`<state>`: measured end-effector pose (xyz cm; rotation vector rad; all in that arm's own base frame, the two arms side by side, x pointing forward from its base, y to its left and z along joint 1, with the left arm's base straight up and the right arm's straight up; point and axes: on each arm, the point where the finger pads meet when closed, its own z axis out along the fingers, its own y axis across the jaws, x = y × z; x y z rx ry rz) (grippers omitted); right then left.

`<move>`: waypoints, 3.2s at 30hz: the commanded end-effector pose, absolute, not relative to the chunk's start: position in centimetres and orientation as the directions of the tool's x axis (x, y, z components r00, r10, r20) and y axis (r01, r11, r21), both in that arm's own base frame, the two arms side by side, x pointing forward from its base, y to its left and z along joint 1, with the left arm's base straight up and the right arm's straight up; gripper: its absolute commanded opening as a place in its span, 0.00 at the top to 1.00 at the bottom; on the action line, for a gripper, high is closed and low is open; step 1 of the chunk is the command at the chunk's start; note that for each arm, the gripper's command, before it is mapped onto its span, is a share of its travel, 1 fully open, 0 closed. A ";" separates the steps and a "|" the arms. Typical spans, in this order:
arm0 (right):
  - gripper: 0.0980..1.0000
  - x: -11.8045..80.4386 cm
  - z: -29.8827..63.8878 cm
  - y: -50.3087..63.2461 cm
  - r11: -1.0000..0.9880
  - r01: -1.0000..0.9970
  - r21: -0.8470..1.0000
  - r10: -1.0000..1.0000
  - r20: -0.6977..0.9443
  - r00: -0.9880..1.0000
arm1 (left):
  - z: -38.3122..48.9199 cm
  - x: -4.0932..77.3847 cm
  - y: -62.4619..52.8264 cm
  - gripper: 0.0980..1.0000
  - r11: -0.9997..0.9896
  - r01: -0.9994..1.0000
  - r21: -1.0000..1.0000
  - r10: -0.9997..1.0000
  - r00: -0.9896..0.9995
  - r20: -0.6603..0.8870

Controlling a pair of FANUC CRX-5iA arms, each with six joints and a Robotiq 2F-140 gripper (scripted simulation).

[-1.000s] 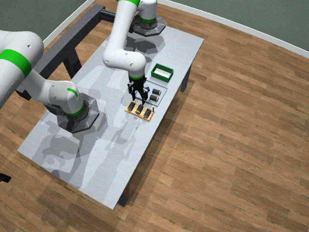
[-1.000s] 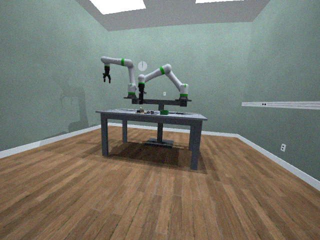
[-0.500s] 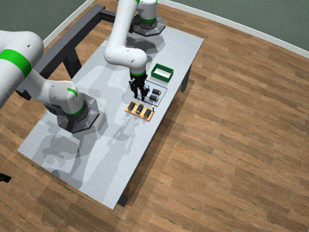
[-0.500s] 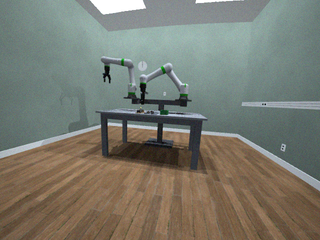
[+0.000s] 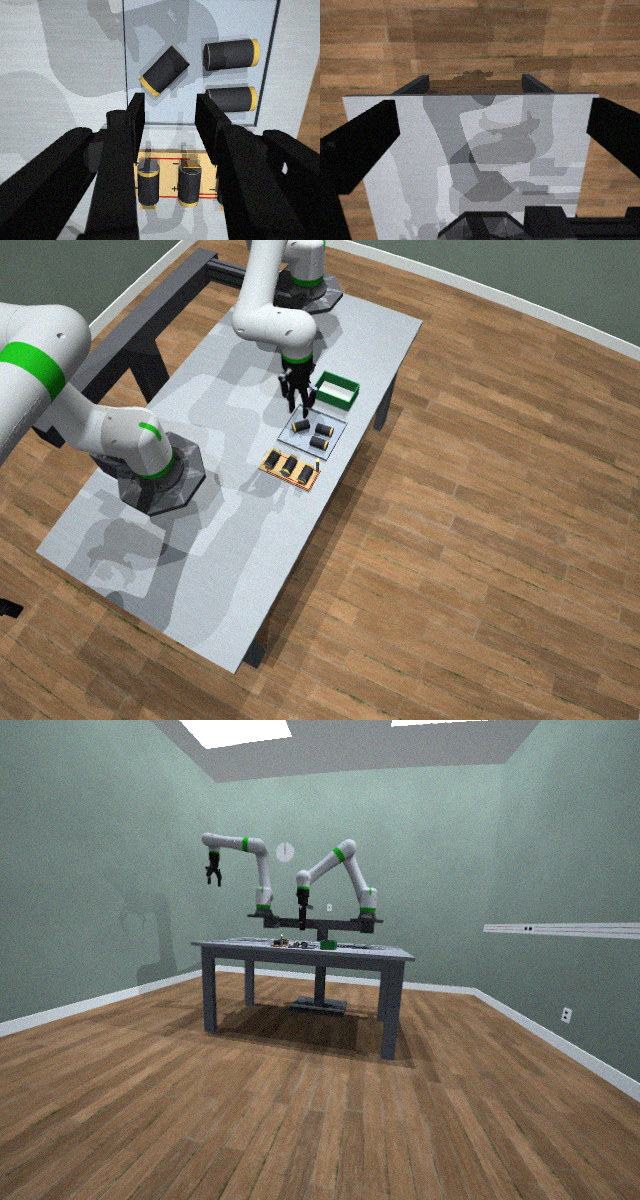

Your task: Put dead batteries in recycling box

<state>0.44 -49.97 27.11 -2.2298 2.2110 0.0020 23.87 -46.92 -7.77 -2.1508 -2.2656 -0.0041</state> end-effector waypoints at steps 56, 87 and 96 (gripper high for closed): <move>0.00 0.4 27.2 -50.0 -0.009 -1.000 0.000 -1.000 0.000 0.009 | -14.5 23.2 -45.1 0.70 -0.658 0.753 0.001 0.753 0.658 -0.001; 0.00 0.4 27.2 -50.0 -0.009 -1.000 0.000 -1.000 0.000 0.009 | -14.5 23.2 -45.1 0.70 -0.658 0.753 0.001 0.753 0.658 -0.001; 0.00 0.4 27.2 -50.0 -0.009 -1.000 0.000 -1.000 0.000 0.009 | -16.3 23.2 -45.1 0.70 -0.658 0.753 0.001 0.753 0.658 -0.001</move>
